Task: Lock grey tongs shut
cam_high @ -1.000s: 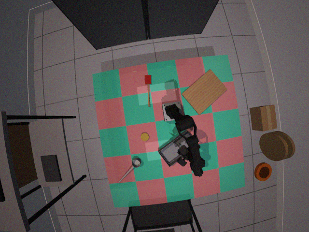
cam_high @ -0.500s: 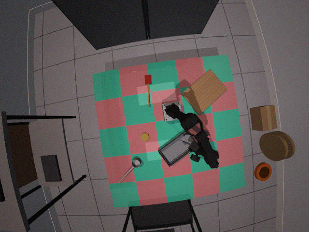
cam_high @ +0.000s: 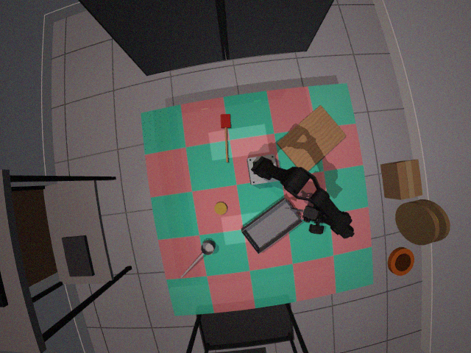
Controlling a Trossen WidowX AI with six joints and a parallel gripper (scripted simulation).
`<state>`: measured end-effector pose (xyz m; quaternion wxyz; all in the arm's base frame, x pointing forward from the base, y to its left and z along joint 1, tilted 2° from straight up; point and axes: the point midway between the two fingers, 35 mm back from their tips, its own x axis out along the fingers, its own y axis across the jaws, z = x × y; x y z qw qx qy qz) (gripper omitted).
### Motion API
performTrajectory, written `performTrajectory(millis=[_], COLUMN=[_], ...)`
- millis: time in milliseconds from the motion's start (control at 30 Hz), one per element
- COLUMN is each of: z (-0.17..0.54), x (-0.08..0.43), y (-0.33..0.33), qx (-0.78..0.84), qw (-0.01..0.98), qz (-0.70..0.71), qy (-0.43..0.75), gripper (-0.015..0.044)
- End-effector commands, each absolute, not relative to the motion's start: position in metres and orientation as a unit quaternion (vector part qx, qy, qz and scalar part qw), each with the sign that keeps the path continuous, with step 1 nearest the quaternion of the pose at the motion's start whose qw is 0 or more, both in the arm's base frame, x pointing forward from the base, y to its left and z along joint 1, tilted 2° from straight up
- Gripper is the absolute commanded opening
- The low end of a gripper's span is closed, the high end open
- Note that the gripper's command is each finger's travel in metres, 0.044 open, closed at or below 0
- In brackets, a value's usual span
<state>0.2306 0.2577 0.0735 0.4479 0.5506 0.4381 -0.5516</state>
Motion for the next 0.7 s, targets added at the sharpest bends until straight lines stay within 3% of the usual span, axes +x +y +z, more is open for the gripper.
performTrajectory(millis=[0, 667], z=[0.074, 0.073], x=[0.211, 0.152], y=[0.277, 0.318], qx=[0.532, 0.48], qw=[0.466, 0.517], qz=[-0.535, -0.487], qy=[0.462, 0.515], gripper=[-0.015, -0.015])
